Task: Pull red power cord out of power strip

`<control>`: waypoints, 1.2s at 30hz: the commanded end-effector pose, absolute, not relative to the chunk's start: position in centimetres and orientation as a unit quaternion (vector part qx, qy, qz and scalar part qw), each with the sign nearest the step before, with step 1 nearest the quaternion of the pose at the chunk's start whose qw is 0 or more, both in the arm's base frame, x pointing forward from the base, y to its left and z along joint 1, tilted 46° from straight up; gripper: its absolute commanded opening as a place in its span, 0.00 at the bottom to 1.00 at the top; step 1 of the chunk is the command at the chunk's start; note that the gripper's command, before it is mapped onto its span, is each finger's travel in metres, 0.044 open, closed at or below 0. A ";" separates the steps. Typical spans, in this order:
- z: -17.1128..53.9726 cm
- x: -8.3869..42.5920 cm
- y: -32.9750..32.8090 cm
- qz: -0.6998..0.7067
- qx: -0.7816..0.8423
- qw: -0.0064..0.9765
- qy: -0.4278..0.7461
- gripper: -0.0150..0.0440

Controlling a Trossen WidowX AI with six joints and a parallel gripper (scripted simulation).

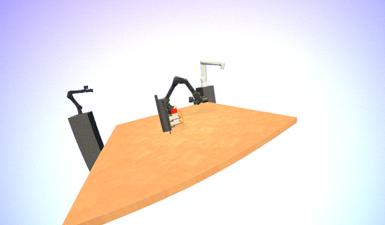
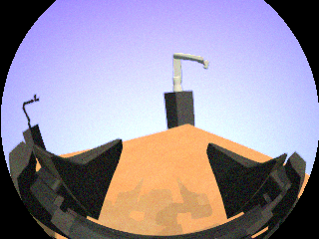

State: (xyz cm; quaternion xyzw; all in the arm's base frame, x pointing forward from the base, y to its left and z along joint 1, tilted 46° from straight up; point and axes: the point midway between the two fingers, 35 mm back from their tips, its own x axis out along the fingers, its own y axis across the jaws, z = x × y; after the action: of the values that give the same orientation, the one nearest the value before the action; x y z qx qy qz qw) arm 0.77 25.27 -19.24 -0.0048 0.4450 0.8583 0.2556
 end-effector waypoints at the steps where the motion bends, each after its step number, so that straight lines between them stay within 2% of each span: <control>1: -19.2 0.9 25.3 0.857 -0.008 0.256 0.447 0.89; 9: -18.2 7.1 24.3 0.787 -0.166 0.270 0.530 0.53; 22: -11.1 19.2 16.6 0.581 -0.396 0.306 0.642 0.53; 36: 4.5 28.0 3.2 0.252 -0.590 0.303 0.705 0.53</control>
State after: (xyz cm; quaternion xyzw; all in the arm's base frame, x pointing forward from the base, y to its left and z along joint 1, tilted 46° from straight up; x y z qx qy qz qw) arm 26.74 5.67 1.01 -0.5600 0.7024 0.3181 0.3030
